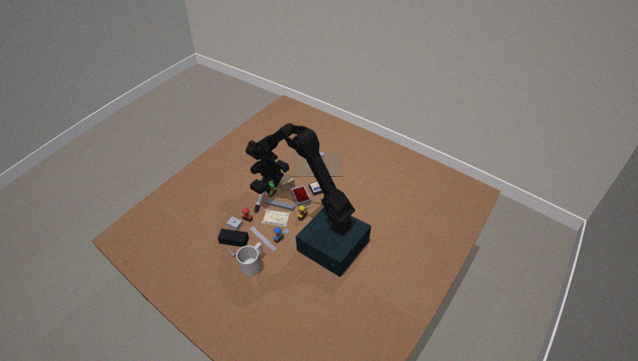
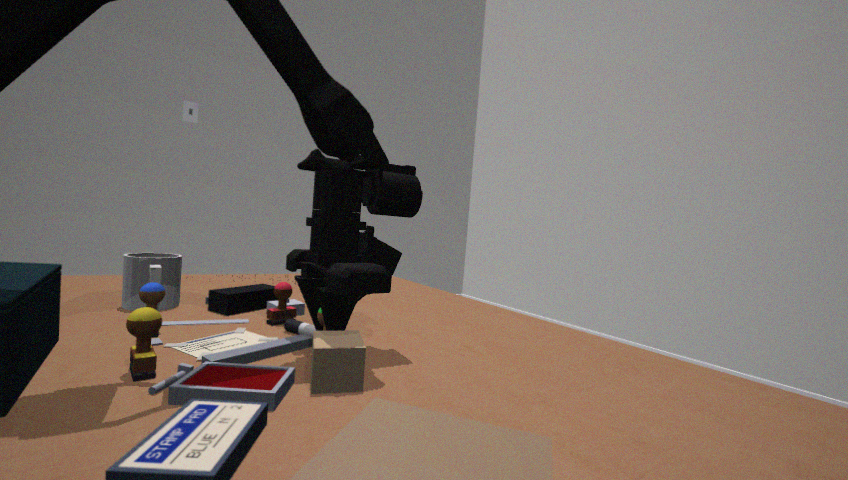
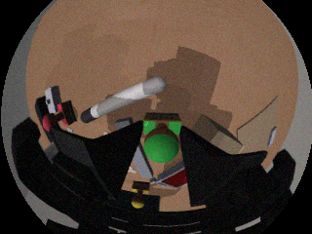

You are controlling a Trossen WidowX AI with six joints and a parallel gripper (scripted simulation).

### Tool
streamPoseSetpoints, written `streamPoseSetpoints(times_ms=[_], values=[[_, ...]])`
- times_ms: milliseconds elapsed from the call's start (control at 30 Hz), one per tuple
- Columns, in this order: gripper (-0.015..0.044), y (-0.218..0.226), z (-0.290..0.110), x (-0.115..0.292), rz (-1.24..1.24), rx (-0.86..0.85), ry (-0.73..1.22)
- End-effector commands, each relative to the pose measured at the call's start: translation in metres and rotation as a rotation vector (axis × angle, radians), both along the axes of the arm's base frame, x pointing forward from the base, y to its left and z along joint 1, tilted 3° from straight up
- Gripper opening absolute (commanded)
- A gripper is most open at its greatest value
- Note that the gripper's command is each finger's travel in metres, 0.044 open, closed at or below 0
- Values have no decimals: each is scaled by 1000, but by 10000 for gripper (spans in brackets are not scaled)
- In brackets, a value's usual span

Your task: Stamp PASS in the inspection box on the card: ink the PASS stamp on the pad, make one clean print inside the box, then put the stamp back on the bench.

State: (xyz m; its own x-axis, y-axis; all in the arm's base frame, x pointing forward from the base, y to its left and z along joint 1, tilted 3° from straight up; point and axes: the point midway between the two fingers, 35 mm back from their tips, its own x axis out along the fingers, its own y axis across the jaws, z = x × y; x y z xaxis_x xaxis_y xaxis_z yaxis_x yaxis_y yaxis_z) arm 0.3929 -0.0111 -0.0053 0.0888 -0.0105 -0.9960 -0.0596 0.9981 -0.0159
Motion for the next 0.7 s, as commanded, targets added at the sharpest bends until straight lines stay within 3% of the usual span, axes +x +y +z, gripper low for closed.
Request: streamPoseSetpoints(times_ms=[0, 667], values=[[0, 0, 3, 0, 0, 0, 0], [0, 0, 12, 0, 0, 0, 0]])
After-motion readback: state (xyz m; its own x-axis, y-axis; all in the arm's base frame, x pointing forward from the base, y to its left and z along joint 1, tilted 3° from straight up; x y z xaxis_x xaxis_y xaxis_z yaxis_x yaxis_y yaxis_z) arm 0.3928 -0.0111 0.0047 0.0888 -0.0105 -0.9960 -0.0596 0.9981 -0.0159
